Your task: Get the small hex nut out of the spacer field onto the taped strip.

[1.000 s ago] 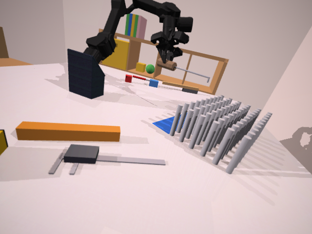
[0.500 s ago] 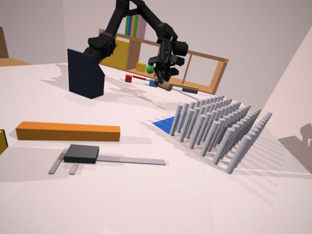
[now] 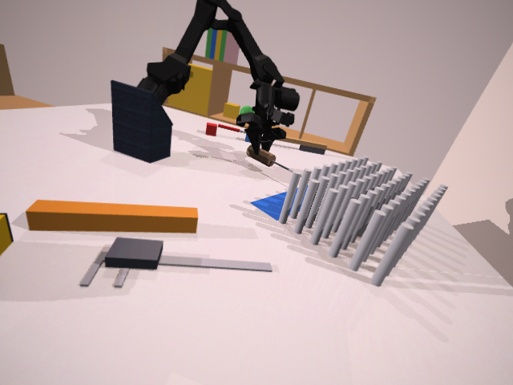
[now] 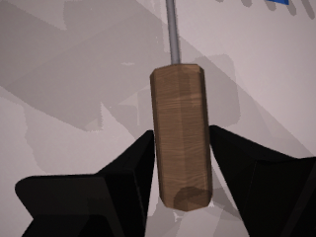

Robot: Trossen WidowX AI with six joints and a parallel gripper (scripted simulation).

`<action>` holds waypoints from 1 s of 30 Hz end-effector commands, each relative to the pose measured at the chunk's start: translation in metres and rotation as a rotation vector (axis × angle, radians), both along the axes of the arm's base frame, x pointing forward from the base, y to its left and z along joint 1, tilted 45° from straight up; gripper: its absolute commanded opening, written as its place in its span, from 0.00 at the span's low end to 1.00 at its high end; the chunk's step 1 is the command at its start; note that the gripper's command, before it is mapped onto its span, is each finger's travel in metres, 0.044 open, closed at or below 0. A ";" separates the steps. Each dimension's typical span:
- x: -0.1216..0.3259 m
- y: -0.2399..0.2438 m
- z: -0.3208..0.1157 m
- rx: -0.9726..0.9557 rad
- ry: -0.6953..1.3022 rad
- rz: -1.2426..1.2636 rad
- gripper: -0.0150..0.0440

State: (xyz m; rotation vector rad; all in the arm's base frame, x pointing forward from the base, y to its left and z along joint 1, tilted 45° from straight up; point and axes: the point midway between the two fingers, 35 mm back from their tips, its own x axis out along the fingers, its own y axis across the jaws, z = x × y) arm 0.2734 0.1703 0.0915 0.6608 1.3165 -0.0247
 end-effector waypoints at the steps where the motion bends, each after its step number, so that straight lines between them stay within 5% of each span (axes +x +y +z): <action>1: 0.002 -0.002 -0.002 -0.008 -0.001 -0.008 0.25; 30: 0.022 -0.006 -0.008 -0.009 -0.003 -0.006 0.25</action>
